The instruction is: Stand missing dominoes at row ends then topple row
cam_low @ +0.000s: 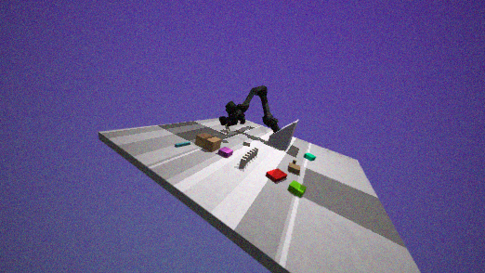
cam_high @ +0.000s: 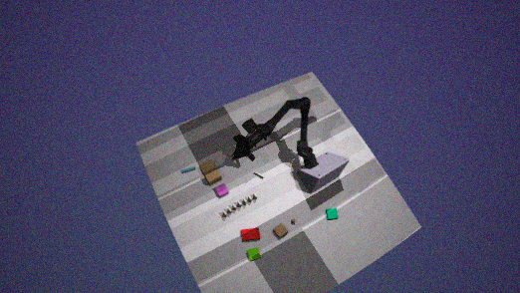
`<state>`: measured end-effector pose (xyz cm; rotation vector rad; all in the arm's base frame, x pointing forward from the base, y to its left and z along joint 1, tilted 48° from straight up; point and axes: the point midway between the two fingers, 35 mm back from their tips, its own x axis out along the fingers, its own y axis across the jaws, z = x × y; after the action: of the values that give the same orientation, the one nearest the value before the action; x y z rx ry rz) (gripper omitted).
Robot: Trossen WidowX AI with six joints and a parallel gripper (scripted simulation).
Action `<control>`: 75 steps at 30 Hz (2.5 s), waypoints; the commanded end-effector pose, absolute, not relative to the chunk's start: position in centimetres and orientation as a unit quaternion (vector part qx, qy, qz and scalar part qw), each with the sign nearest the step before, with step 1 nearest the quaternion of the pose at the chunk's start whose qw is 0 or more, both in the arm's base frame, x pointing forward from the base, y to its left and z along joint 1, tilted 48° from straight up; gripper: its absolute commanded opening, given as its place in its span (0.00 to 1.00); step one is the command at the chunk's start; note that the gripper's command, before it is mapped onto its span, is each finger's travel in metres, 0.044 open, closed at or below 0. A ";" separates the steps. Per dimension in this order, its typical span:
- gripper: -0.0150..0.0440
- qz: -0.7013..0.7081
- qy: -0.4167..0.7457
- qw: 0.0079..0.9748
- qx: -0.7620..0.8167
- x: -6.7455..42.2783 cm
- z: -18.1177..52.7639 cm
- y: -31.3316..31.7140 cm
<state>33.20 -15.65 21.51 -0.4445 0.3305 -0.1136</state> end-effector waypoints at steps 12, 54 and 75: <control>0.29 -0.027 0.042 0.940 -0.338 29.9 22.8 -14.3; 0.29 -0.017 -0.013 0.913 -0.408 28.6 21.3 -15.9; 0.29 -0.017 -0.012 0.913 -0.408 28.9 17.7 -19.7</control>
<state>28.90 -19.37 18.03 -0.8426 -0.0223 -0.0380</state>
